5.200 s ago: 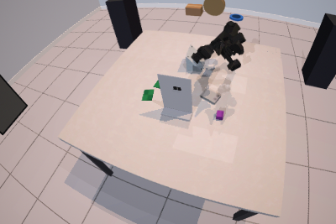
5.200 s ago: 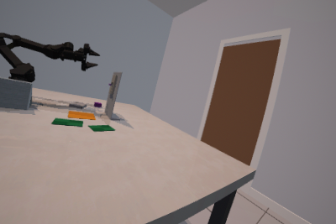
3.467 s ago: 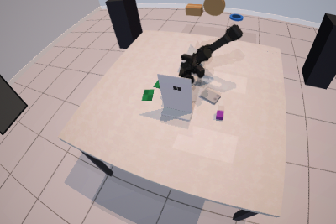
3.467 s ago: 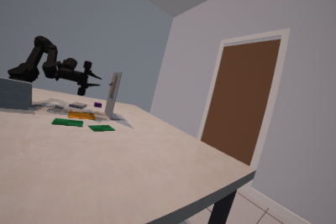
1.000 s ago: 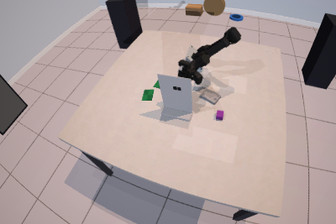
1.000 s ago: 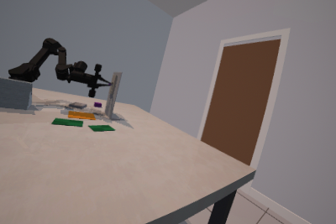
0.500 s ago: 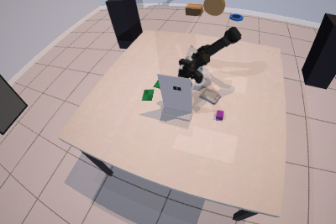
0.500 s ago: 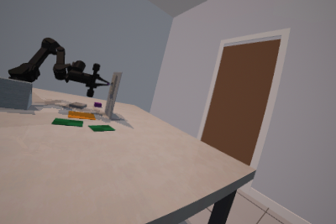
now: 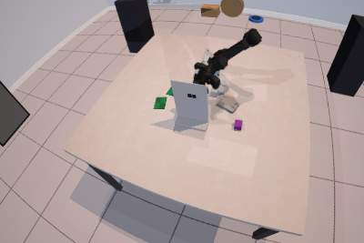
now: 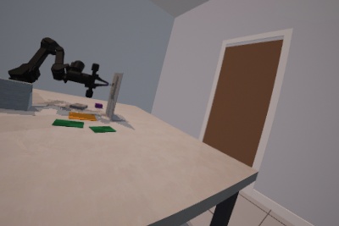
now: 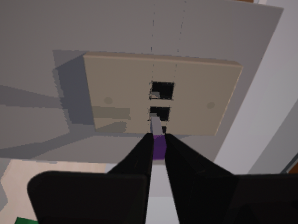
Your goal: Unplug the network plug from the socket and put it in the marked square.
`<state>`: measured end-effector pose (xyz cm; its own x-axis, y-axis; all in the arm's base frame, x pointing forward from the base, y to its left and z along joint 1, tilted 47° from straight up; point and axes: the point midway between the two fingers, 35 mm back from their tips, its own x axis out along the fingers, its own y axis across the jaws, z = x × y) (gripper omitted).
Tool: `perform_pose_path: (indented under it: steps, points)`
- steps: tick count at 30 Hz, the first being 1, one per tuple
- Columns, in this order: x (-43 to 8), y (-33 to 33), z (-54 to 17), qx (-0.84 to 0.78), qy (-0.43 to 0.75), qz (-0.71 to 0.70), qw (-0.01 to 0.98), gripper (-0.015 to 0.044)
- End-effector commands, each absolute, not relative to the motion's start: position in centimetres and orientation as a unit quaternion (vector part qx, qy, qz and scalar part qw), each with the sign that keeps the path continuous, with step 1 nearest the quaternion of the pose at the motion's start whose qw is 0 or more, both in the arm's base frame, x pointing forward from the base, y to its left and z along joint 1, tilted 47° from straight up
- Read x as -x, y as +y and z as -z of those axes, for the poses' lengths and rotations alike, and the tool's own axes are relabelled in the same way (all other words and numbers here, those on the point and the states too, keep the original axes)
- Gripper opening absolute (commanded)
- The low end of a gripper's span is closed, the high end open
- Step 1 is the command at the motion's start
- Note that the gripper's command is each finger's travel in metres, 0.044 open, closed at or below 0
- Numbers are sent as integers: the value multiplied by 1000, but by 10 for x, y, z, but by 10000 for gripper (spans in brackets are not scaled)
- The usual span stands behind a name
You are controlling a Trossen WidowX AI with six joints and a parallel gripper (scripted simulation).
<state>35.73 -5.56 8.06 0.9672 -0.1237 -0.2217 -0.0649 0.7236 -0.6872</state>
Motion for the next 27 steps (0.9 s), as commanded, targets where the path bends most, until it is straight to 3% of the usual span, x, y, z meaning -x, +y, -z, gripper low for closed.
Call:
perform_pose_path:
  steps: [1,27]
  points:
    - [-354,-55,-80,371,126,14,920,0]
    - [-337,-57,-80,371,126,14,920,0]
